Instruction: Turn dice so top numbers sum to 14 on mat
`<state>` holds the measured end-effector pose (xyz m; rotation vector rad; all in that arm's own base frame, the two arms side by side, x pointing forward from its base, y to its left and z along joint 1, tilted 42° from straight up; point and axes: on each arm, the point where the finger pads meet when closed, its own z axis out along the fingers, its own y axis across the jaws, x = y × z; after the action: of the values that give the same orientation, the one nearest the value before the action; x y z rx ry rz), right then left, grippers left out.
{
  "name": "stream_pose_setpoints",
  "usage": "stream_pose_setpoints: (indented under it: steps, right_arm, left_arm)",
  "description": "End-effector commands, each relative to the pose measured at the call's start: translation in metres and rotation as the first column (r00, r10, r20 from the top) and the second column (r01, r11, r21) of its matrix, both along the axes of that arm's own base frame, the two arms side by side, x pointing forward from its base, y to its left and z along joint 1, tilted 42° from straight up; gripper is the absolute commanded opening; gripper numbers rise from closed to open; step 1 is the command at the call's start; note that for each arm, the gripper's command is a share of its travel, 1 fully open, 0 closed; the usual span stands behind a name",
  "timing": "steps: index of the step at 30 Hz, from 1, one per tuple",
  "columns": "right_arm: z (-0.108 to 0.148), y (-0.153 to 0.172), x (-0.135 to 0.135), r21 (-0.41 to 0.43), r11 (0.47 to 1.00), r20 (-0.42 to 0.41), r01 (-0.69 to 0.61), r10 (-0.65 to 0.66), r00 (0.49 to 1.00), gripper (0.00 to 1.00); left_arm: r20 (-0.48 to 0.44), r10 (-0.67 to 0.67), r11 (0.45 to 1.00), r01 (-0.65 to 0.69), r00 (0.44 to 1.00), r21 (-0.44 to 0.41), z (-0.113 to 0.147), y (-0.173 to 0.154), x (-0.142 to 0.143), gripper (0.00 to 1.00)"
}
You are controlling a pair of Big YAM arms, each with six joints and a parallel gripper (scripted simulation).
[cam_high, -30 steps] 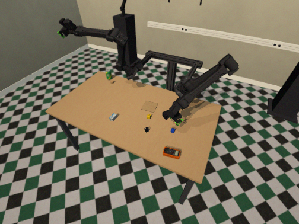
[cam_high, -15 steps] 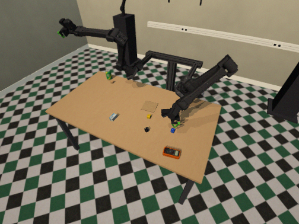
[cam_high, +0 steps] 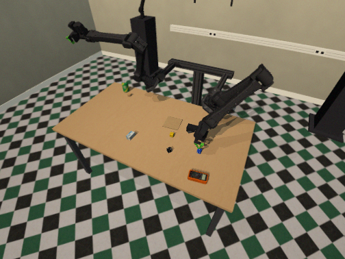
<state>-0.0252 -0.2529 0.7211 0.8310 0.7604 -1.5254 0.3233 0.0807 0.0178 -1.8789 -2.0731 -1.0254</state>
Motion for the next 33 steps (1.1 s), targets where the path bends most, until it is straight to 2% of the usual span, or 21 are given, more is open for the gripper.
stream_pose_setpoints:
  steps: [1,5,6,33]
  right_arm:
    - [0.0137,0.0195,-0.0007,-0.053,0.999,0.005,0.001,0.000,1.000,1.00]
    - [0.0137,0.0195,-0.0007,-0.053,0.999,0.005,0.001,0.000,1.000,1.00]
    - [0.0137,0.0195,-0.0007,-0.053,0.999,0.005,0.001,0.000,1.000,1.00]
    - [0.0137,0.0195,-0.0007,-0.053,0.999,0.005,0.001,0.000,1.000,1.00]
  left_arm:
    - [-0.050,-0.095,0.995,0.097,0.994,0.033,-0.0002,0.0045,0.0032,1.00]
    - [-0.047,-0.097,0.995,0.099,0.994,0.034,0.0014,0.0044,0.0062,1.00]
    - [-0.047,-0.098,0.994,0.100,0.994,0.033,0.0013,0.0042,0.0061,0.45]
    - [-0.045,-0.099,0.994,0.100,0.994,0.035,0.0016,0.0039,0.0065,0.45]
